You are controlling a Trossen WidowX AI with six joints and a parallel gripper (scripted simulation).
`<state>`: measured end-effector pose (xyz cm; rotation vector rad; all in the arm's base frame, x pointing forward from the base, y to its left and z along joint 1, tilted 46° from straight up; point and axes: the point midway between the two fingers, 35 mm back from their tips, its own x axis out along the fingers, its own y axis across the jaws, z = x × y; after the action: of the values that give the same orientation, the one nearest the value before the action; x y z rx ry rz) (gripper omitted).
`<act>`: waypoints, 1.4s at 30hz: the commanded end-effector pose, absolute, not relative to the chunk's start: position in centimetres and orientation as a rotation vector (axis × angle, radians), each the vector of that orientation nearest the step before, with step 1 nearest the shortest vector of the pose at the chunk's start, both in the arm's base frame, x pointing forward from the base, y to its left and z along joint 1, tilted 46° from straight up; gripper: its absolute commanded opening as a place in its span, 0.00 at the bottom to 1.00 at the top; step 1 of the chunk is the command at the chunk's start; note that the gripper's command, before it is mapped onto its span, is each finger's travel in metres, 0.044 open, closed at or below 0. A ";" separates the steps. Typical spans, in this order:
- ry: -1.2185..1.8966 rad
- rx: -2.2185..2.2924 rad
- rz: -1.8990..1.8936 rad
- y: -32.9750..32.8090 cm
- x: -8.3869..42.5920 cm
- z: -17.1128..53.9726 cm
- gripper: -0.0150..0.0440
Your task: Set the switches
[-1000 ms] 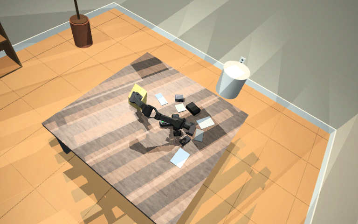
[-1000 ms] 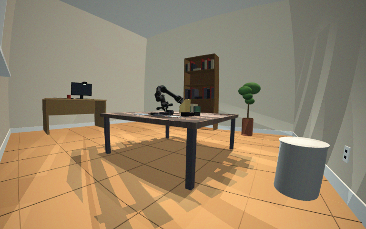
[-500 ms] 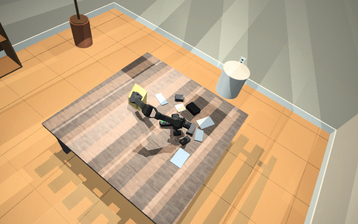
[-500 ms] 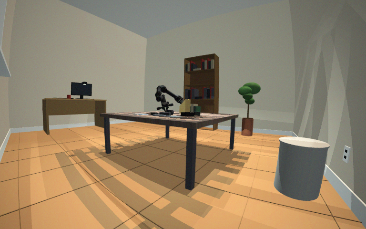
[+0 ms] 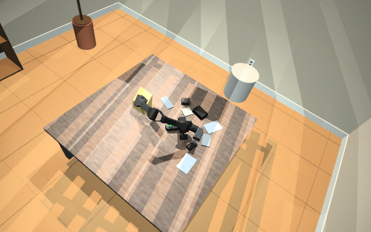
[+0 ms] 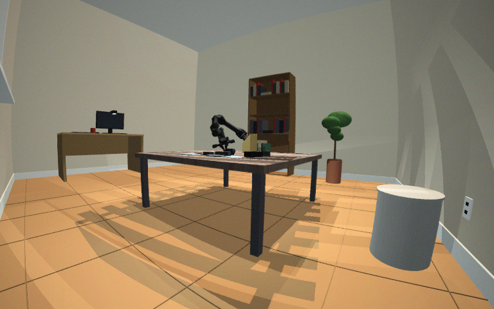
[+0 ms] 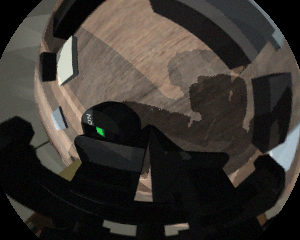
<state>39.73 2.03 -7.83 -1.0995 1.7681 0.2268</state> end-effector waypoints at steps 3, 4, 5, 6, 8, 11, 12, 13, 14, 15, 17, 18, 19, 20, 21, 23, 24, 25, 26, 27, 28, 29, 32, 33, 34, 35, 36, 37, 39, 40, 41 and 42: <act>1.783 -1.097 0.239 2.4 38.8 -8.5 0.25; 1.783 -1.097 0.239 2.4 38.8 -8.5 0.25; 1.783 -1.097 0.239 2.5 38.7 -8.6 0.25; 1.783 -1.097 0.239 2.5 38.7 -8.6 0.25; 1.783 -1.097 0.239 2.6 38.6 -8.7 0.25; 1.783 -1.097 0.239 2.7 38.5 -8.8 0.25; 1.783 -1.097 0.239 2.7 38.5 -8.8 0.25; 1.783 -1.097 0.239 2.7 38.5 -8.9 0.25; 1.783 -1.097 0.239 2.8 38.4 -8.9 0.25; 1.783 -1.097 0.239 2.8 38.4 -9.0 0.25; 1.783 -1.097 0.239 2.9 38.3 -9.0 0.25; 1.783 -1.097 0.239 2.9 38.3 -9.1 0.25; 1.783 -1.097 0.239 2.9 38.2 -9.1 0.25; 1.783 -1.097 0.239 2.9 38.2 -9.1 0.25; 1.783 -1.097 0.239 3.0 38.2 -9.2 0.25; 1.783 -1.097 0.239 3.0 38.1 -9.2 0.25; 1.783 -1.097 0.239 3.0 38.1 -9.3 0.25; 1.783 -1.097 0.239 3.1 38.0 -9.3 0.25; 1.783 -1.097 0.239 3.1 38.0 -9.3 0.25; 1.783 -1.097 0.239 3.1 38.0 -9.4 0.25; 1.783 -1.097 0.240 3.1 37.9 -9.4 0.25; 1.783 -1.097 0.240 3.2 37.9 -9.4 0.25; 1.783 -1.097 0.240 3.2 37.8 -9.5 0.25; 1.784 -1.097 0.240 3.3 37.8 -9.5 0.25; 1.784 -1.097 0.240 3.3 37.7 -9.6 0.25; 1.784 -1.097 0.240 3.3 37.7 -9.6 0.25; 1.784 -1.097 0.240 3.3 37.7 -9.6 0.25; 1.784 -1.097 0.240 3.3 37.6 -9.7 0.25; 1.784 -1.097 0.240 3.4 37.6 -9.7 0.25; 1.784 -1.097 0.240 3.4 37.5 -9.7 0.25; 1.784 -1.097 0.240 3.4 37.5 -9.8 0.25; 1.784 -1.097 0.240 3.5 37.5 -9.8 0.25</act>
<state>38.38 3.40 -9.19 -1.0997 1.7614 0.2279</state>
